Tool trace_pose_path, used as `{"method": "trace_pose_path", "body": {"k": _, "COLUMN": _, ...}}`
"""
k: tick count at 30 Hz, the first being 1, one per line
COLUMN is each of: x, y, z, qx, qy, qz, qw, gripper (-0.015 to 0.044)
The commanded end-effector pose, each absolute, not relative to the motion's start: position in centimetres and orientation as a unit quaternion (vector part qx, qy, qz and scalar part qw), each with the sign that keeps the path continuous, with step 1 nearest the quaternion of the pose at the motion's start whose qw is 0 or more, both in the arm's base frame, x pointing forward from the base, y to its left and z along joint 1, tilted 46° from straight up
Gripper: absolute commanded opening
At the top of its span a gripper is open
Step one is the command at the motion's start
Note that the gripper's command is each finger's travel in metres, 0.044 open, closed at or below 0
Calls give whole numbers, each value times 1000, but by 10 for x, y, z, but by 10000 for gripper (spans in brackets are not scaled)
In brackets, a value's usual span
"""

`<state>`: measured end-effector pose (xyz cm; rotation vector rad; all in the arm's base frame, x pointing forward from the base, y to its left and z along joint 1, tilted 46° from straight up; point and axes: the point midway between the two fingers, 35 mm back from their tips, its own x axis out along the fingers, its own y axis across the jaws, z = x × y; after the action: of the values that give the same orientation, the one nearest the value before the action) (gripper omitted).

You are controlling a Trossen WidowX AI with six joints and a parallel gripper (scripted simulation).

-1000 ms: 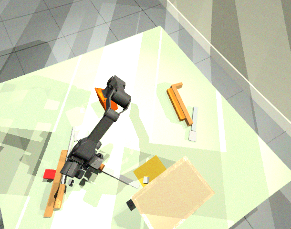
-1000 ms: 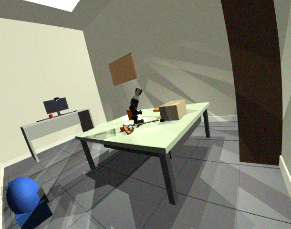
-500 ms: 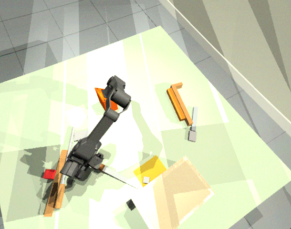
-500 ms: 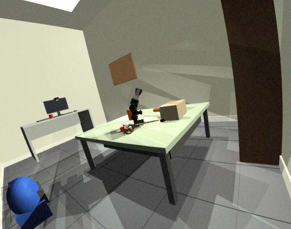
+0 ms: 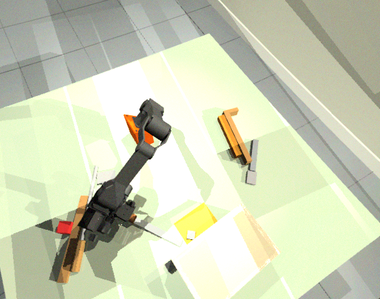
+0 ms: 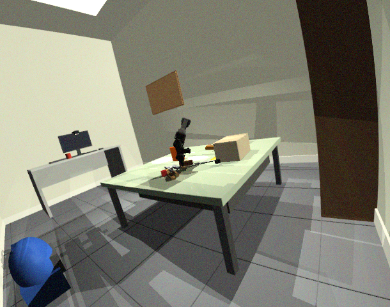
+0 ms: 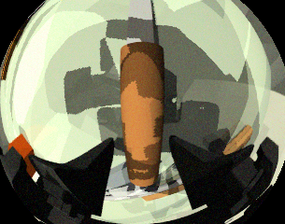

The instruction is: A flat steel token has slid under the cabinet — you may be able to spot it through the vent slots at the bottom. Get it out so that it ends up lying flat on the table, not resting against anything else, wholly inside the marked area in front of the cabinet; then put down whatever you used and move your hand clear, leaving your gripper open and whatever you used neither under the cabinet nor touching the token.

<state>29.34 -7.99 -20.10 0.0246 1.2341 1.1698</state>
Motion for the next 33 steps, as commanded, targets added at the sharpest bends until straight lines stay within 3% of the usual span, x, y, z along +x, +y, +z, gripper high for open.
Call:
{"method": "trace_pose_path", "body": {"k": 1, "x": 292, "y": -78, "z": -203, "qx": 9, "qy": 546, "qz": 518, "qw": 659, "gripper": 270}}
{"method": "trace_pose_path", "body": {"k": 2, "x": 292, "y": -78, "z": -204, "qx": 9, "qy": 546, "qz": 518, "qw": 659, "gripper": 270}}
{"method": "trace_pose_path", "body": {"k": 7, "x": 293, "y": -79, "z": -201, "qx": 11, "qy": 545, "qz": 517, "qw": 659, "gripper": 139}}
{"method": "trace_pose_path", "body": {"k": 15, "x": 293, "y": -79, "z": -201, "qx": 11, "qy": 545, "qz": 517, "qw": 659, "gripper": 85}}
{"method": "trace_pose_path", "body": {"k": 18, "x": 293, "y": -79, "z": -201, "qx": 11, "qy": 545, "qz": 517, "qw": 659, "gripper": 6}}
{"method": "trace_pose_path", "body": {"k": 33, "x": 292, "y": -77, "z": -204, "qx": 10, "qy": 546, "qz": 518, "qw": 659, "gripper": 0}}
